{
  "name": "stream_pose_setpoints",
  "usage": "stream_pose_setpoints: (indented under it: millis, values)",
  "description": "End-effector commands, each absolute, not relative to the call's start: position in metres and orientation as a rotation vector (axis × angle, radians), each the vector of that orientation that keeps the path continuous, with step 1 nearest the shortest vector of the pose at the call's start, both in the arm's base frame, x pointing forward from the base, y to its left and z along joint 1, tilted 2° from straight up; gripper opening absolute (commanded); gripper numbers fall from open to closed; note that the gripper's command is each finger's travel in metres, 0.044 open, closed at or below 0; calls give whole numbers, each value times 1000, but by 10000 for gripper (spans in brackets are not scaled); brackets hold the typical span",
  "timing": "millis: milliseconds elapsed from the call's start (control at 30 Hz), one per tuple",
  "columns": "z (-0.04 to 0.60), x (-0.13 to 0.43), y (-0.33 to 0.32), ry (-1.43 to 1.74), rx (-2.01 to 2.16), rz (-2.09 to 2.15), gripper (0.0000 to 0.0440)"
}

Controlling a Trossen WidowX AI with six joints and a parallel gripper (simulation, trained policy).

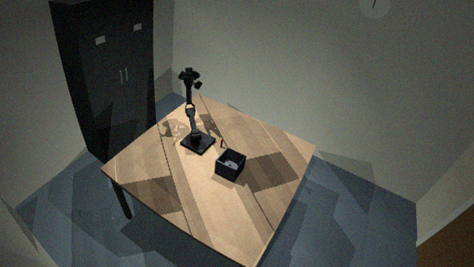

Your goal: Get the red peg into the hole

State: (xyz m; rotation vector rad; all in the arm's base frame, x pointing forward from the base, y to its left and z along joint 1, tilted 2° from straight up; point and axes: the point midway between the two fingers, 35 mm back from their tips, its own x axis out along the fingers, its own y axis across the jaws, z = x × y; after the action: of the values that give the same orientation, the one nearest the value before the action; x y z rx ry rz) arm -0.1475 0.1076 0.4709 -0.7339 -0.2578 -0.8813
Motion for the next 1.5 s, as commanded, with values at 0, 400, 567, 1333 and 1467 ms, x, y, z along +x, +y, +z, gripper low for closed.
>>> stream_pose_setpoints:
  millis: [0, 400, 567, 1333, 1467]
  values:
    - [475, -132, 100, -206, -727, -900, 440]
    - [478, -73, 64, 14, -668, -944, 440]
    - [474, -52, 46, 100, -620, -945, 440]
    - [442, 43, -45, 342, -229, -729, 440]
    - [439, 63, -53, 350, -135, -652, 440]
